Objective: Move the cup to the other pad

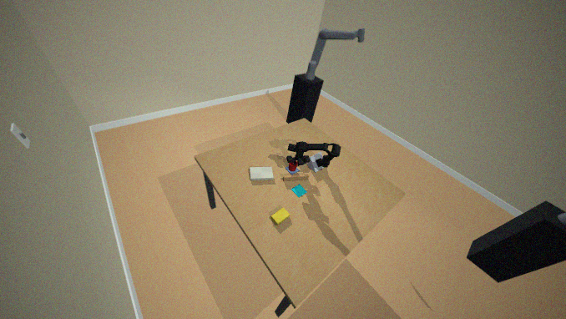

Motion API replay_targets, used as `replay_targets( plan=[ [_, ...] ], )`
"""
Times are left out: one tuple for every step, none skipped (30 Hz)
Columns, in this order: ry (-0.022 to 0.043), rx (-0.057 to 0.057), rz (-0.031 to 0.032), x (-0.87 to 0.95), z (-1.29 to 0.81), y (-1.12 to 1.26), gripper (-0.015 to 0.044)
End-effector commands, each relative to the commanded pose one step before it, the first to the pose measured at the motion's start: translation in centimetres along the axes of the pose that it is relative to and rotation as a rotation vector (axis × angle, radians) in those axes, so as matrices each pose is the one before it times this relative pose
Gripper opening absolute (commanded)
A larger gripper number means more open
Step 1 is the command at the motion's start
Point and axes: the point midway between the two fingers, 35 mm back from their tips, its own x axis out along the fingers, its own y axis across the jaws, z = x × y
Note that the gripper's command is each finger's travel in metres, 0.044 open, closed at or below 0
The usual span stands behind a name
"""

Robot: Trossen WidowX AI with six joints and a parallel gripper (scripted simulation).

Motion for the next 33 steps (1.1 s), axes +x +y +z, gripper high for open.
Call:
replay_targets(
  plan=[
    [-0.00685,0.0069,0.0039,0.263,0.038,0.178,0.0148],
    [0.0,0.0,0.0,0.0,0.0,0.0,0.0148],
    [0.0,0.0,0.0,0.0,0.0,0.0,0.0148],
    [0.00619,-0.0059,-0.00222,-0.182,-0.038,-0.125,0.0122],
    [0.0,0.0,0.0,0.0,0.0,0.0,0.0095],
    [0.0,0.0,0.0,0.0,0.0,0.0,0.0069],
    [0.0,0.0,0.0,0.0,0.0,0.0,0.0043],
    [0.0,0.0,0.0,0.0,0.0,0.0,0.0036],
    [0.0,0.0,0.0,0.0,0.0,0.0,0.0029],
    [0.0,0.0,0.0,0.0,0.0,0.0,0.0023],
    [0.0,0.0,0.0,0.0,0.0,0.0,0.0016],
    [0.0,0.0,0.0,0.0,0.0,0.0,0.0009],
    [0.0,0.0,0.0,0.0,0.0,0.0,0.0003],
    [0.0,0.0,0.0,0.0,0.0,0.0,0.0],
    [0.0,0.0,0.0,0.0,0.0,0.0,0.0],
    [0.0,0.0,0.0,0.0,0.0,0.0,0.0],
    [0.0,0.0,0.0,0.0,0.0,0.0,0.0],
    [0.00001,0.0001,-0.00001,-0.049,-0.002,-0.008,0.0],
    [0.00001,0.0001,-0.00002,-0.1,-0.004,-0.016,0.0],
    [0.00001,0.0002,-0.00002,-0.146,-0.005,-0.022,0.0],
    [0.00001,0.0002,-0.00003,-0.193,-0.007,-0.028,0.0],
    [0.0,0.0003,-0.00002,-0.242,-0.009,-0.032,0.0],
    [-0.00001,0.0003,-0.00002,-0.285,-0.009,-0.032,0.0],
    [-0.00003,0.0003,0.0,-0.305,-0.008,-0.028,0.0],
    [-0.00005,0.0003,0.00001,-0.31,-0.006,-0.021,0.0],
    [-0.00007,0.0003,0.00003,-0.312,-0.005,-0.016,0.0],
    [-0.00009,0.0003,0.00004,-0.313,-0.005,-0.012,0.0],
    [-0.00011,0.0003,0.00006,-0.314,-0.005,-0.01,0.0],
    [-0.00013,0.0003,0.00007,-0.315,-0.005,-0.008,0.0],
    [-0.00015,0.0003,0.00008,-0.316,-0.005,-0.006,0.0],
    [-0.00017,0.0003,0.00009,-0.316,-0.005,-0.004,0.0],
    [-0.00019,0.0003,0.00011,-0.317,-0.005,-0.002,0.0],
    [-0.00019,0.0003,0.00011,-0.293,-0.004,0.001,0.0]
  ],
)
